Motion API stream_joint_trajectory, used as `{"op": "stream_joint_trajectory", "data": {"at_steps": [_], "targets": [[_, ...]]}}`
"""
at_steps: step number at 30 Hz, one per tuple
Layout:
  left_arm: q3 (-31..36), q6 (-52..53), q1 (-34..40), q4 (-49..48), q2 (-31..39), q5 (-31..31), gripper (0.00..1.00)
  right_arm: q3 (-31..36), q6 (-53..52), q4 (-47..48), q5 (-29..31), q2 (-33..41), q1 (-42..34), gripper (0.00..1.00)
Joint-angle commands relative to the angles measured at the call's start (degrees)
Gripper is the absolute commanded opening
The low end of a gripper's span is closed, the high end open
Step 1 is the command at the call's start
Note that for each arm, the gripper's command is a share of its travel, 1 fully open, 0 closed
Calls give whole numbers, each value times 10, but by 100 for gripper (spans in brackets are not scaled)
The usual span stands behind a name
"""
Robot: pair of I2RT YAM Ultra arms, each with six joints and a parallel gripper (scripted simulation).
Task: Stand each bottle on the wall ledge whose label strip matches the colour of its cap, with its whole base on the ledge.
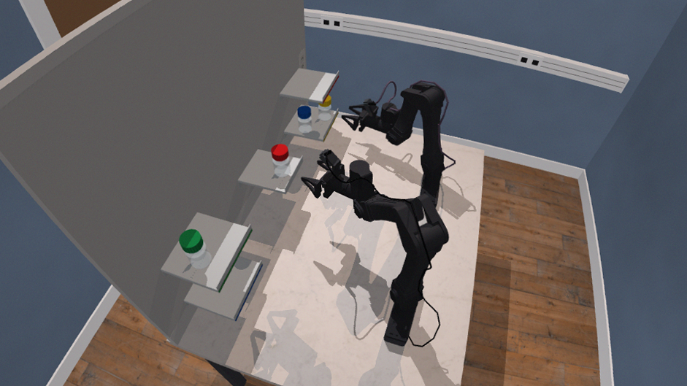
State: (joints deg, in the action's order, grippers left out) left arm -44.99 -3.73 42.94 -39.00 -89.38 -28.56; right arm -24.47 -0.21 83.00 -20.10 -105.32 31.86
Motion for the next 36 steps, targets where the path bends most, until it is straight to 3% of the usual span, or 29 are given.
{"op": "stream_joint_trajectory", "data": {"at_steps": [1, 4, 6, 7, 14, 22, 27, 29, 30, 36], "targets": [[-2, 0, 2, -1, 14, -17, 89, 1, 3, 2, -7, 4, 0, 72], [-5, 3, 1, 10, 12, -15, 89, 1, 3, 2, -7, 4, 0, 72], [2, 8, -6, 27, 24, -9, 89, 8, 1, -19, -12, 10, -1, 95], [6, 9, -9, 36, 30, 0, 89, 9, 0, -28, -6, 13, -2, 100], [13, 23, -57, 126, 112, 42, 89, 15, -9, -134, -2, 71, -10, 100], [-29, 39, -216, 274, 273, 148, 89, -15, -25, -398, 12, 278, -35, 100], [-80, 38, -311, 338, 303, 215, 89, -81, -34, -573, 20, 421, -57, 100], [-80, 38, -311, 338, 303, 215, 89, -81, -34, -573, 20, 421, -57, 100], [-94, 37, -332, 353, 298, 234, 89, -118, -30, -652, 26, 444, -63, 100], [-138, 41, -401, 383, 300, 276, 89, -234, -40, -829, 43, 486, -93, 100]]}}
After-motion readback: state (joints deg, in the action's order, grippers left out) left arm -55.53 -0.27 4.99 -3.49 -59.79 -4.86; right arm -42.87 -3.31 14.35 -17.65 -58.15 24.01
